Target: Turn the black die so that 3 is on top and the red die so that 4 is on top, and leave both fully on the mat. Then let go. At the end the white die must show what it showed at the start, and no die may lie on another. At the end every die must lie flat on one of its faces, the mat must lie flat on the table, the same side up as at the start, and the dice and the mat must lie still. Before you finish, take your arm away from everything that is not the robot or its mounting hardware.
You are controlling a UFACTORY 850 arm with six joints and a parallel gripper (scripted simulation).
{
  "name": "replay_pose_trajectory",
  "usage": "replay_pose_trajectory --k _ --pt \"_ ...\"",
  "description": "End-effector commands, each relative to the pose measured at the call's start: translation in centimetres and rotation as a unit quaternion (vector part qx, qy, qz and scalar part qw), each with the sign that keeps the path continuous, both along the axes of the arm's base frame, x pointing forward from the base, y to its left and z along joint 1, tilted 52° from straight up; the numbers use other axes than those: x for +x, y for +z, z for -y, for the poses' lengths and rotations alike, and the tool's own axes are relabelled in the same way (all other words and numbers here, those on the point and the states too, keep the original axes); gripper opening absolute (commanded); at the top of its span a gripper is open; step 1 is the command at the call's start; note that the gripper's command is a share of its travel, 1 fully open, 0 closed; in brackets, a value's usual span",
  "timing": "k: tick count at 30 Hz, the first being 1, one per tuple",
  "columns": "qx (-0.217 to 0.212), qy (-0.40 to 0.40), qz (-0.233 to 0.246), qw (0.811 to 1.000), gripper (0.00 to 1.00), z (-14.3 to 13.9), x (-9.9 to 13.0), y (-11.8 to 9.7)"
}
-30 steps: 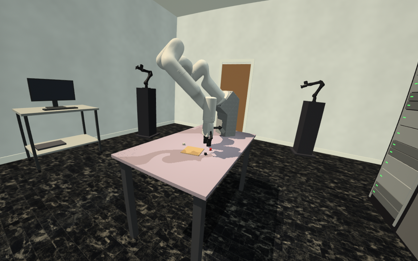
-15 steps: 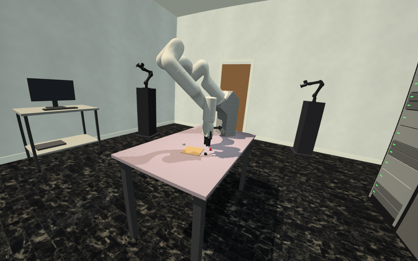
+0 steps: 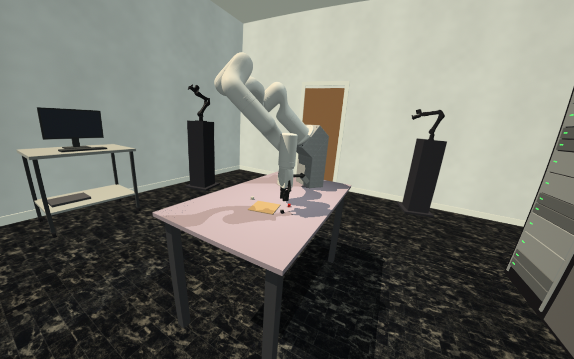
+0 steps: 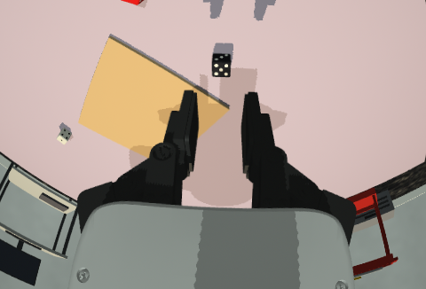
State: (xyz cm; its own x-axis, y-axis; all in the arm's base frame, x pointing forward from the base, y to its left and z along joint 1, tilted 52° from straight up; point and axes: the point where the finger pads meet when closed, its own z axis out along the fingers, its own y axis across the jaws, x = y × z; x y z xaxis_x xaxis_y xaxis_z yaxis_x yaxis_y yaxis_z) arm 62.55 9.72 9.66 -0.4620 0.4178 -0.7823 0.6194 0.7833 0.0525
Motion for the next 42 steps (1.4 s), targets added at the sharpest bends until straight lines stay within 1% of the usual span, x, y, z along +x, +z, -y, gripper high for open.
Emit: replay_pose_trajectory --k 1,16,42 --pt "0.0 0.0 0.0 1.0 0.31 0.0 0.0 0.0" --pt "0.0 0.0 0.001 1.0 0.31 0.2 0.3 -0.3" --pt "0.0 0.0 0.001 1.0 0.31 1.7 2.3 -2.3"
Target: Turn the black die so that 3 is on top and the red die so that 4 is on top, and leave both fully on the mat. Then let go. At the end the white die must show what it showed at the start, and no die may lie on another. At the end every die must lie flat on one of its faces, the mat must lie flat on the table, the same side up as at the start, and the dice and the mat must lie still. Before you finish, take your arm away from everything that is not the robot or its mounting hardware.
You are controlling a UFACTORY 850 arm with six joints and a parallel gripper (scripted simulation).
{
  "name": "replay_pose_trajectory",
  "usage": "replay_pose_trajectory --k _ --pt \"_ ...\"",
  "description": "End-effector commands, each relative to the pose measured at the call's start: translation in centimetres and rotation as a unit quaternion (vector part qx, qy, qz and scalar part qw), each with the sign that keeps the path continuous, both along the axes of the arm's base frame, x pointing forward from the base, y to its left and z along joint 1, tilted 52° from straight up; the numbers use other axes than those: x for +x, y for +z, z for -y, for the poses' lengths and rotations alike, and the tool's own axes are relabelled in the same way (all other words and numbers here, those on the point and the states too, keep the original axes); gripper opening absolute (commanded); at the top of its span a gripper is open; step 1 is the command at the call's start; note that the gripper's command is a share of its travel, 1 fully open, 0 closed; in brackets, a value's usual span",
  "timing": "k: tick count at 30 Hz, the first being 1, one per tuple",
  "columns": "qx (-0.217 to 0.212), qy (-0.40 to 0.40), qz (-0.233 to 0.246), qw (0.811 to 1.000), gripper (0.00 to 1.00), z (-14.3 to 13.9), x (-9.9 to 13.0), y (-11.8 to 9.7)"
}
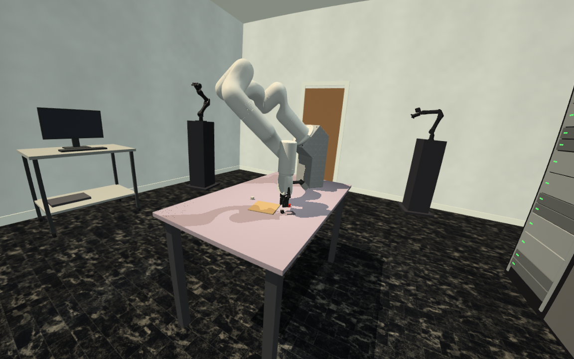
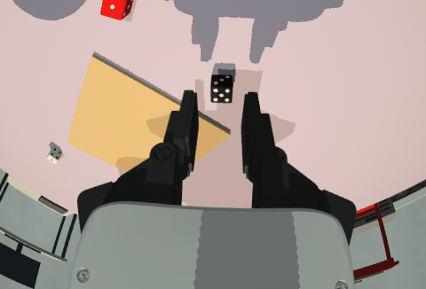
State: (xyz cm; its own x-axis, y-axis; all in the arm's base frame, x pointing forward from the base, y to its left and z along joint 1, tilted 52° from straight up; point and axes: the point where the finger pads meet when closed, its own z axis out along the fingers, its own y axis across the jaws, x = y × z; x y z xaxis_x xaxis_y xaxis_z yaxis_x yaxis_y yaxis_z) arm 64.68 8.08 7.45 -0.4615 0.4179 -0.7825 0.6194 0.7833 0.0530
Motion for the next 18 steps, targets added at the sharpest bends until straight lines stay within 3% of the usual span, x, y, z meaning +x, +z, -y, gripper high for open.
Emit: replay_pose_trajectory --k 1,18 --pt "0.0 0.0 0.0 1.0 0.31 0.12 0.27 -0.21" --pt "0.0 0.0 0.0 1.0 0.31 0.73 1.07 -1.03"
